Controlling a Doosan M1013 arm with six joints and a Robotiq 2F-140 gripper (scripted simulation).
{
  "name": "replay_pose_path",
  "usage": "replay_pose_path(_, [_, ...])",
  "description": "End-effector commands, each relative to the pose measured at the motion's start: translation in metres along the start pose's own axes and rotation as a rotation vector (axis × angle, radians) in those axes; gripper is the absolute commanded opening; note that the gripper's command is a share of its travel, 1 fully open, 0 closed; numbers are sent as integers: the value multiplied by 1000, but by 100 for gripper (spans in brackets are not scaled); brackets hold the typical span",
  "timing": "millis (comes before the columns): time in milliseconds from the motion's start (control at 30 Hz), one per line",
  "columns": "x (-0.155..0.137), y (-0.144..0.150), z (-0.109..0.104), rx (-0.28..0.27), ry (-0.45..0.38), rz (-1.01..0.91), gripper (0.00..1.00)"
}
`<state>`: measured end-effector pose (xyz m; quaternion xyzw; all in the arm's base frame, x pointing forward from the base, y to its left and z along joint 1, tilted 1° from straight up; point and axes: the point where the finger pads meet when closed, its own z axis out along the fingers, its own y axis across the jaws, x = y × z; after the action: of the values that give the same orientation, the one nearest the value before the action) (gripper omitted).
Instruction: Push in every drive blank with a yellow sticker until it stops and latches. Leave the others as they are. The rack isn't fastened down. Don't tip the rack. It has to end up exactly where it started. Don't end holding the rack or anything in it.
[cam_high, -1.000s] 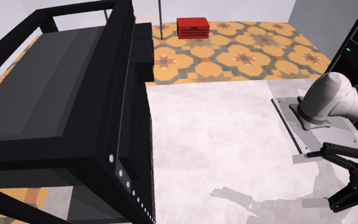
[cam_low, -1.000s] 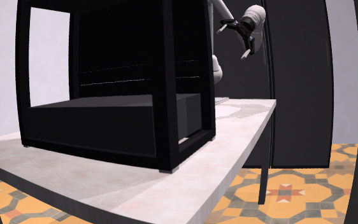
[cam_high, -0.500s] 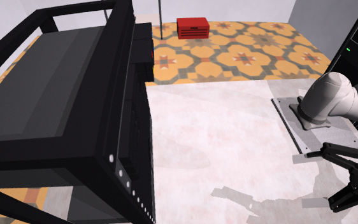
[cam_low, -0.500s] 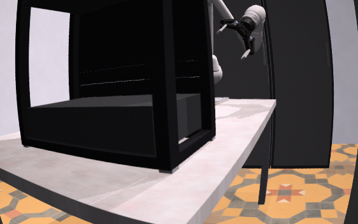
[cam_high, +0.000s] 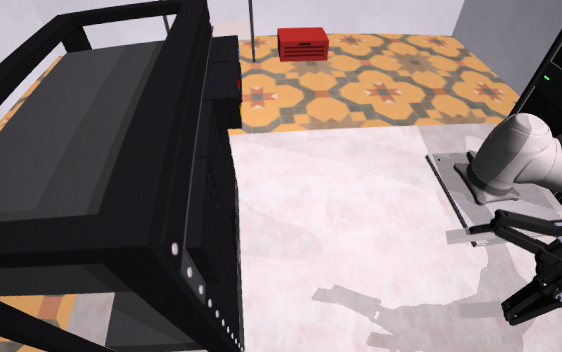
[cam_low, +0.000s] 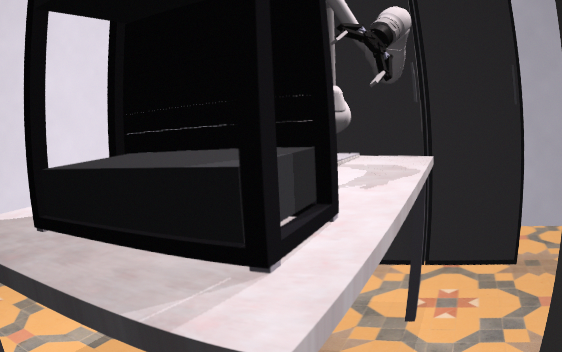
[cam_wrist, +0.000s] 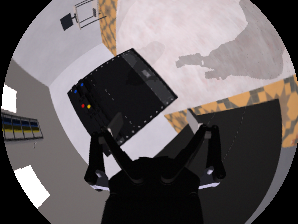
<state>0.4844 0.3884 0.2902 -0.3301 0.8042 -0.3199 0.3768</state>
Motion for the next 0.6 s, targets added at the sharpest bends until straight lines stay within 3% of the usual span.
replay_pose_path(0, [-6,-25,14,29,-38,13,100])
replay_pose_path(433, [-22,-133,59,161,-189,18,100])
replay_pose_path(500, [-22,-133,59,161,-189,18,100])
replay_pose_path(567, [-22,-159,67,193,-225,9,100])
